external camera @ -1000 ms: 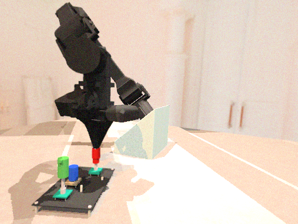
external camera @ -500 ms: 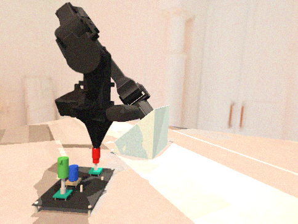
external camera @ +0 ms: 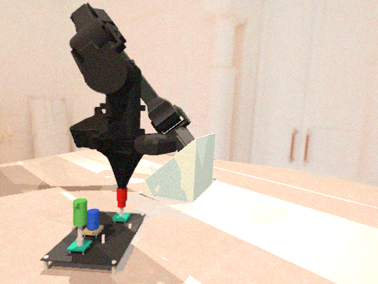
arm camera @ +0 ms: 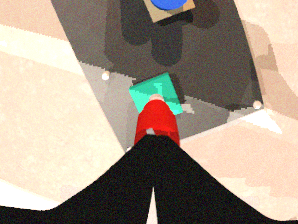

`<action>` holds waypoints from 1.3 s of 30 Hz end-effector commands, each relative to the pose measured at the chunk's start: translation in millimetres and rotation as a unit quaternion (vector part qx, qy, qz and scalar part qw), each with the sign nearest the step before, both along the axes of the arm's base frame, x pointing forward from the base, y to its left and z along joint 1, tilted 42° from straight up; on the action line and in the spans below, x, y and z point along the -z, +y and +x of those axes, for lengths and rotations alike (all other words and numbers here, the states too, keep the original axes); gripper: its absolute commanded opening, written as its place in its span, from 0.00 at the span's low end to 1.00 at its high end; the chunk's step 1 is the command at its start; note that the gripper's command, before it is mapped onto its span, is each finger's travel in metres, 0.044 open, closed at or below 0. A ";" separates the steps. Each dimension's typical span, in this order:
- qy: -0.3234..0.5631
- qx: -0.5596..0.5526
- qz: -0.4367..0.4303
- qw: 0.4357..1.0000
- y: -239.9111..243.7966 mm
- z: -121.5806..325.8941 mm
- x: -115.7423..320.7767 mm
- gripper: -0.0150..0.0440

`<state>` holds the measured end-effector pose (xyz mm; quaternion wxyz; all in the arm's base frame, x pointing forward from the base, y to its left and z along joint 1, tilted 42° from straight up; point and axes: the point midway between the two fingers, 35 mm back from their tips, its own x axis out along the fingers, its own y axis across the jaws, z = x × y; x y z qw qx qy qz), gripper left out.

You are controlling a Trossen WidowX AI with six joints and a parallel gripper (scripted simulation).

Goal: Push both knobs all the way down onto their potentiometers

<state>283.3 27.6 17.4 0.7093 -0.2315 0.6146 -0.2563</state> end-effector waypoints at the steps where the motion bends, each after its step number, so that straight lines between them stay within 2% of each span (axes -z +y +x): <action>1: 0.002 0.000 -0.004 1.000 -3.0 0.4 2.6 0.25; 39: 0.002 0.000 -0.004 1.000 -9.7 1.5 10.1 0.25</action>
